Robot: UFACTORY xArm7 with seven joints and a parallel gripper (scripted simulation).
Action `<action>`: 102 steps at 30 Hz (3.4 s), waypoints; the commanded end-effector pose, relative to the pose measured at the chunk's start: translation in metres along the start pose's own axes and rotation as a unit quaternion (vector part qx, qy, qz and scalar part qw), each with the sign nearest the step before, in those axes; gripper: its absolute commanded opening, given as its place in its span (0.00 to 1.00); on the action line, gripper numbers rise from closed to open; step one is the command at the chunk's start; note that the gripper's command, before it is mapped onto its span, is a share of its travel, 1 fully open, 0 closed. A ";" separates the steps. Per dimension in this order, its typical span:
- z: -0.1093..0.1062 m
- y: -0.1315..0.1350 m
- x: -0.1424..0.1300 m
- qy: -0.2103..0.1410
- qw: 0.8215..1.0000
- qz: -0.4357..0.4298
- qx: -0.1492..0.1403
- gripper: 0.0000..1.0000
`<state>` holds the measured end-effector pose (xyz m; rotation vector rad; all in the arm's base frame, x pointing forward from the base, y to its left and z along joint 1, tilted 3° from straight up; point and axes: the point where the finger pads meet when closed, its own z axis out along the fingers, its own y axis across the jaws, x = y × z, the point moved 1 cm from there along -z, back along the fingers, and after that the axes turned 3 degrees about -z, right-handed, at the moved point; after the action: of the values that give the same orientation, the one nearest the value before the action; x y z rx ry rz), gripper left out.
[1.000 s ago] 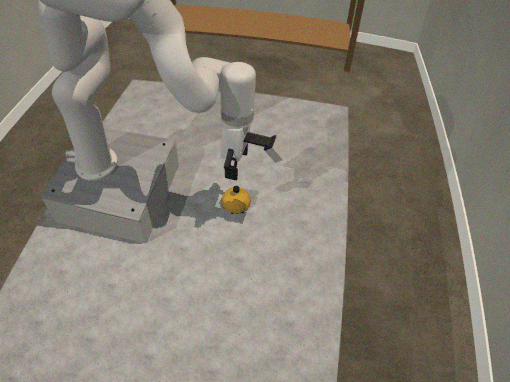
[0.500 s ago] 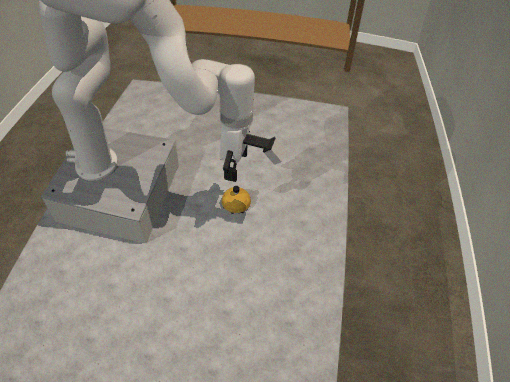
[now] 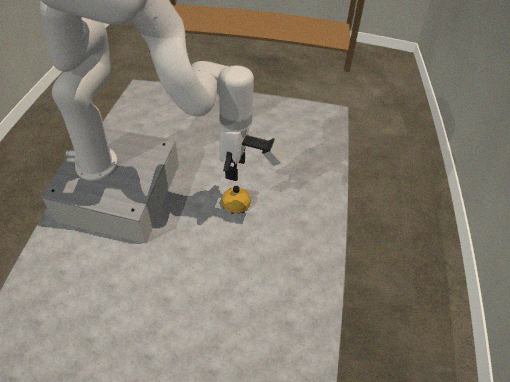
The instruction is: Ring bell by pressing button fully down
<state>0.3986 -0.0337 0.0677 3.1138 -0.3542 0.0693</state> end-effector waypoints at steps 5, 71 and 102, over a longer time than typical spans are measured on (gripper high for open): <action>-0.001 0.000 0.001 0.002 1.000 0.000 0.000 0.00; 0.025 0.000 0.003 0.002 1.000 0.000 0.000 0.00; 0.060 -0.001 0.004 0.002 1.000 0.000 0.000 0.00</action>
<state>0.4037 -0.0345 0.0078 3.1135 -0.3546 0.0694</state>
